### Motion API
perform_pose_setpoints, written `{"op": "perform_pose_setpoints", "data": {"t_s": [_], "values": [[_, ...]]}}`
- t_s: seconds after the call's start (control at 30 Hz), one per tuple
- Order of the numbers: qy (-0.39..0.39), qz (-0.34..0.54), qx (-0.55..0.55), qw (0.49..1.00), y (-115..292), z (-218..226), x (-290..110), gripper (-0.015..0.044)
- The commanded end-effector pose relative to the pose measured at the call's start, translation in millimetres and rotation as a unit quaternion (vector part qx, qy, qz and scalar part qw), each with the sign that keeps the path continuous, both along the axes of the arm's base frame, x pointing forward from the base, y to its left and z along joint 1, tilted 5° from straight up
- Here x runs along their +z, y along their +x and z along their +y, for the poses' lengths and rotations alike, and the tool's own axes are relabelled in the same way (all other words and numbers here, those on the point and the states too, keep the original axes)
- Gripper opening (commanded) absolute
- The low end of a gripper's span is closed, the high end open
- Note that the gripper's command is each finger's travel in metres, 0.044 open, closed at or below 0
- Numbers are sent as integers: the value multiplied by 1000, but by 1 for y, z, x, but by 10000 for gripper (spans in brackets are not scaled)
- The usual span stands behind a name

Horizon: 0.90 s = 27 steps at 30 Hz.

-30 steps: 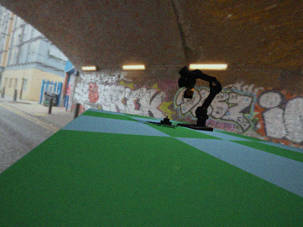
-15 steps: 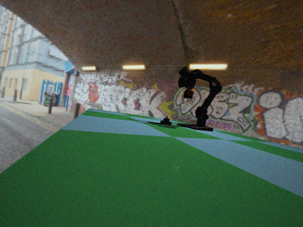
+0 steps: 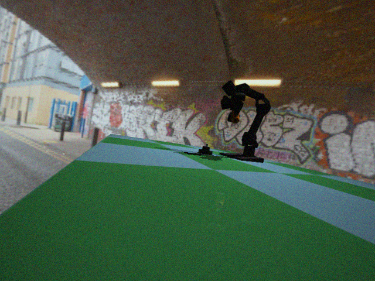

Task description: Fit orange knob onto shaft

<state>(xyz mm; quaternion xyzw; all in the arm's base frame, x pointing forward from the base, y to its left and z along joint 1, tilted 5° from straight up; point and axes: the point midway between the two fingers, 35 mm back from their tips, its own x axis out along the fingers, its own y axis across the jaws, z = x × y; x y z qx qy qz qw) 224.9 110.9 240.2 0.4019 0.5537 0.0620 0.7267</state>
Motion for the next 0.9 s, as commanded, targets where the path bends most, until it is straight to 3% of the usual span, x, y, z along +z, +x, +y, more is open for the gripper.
{"op": "perform_pose_setpoints", "data": {"t_s": [0.0, 0.87], "values": [[-29, 13, -4, 999, 4, 2, -2, 0], [-254, 150, -22, 955, 18, 17, -55, 0]]}}
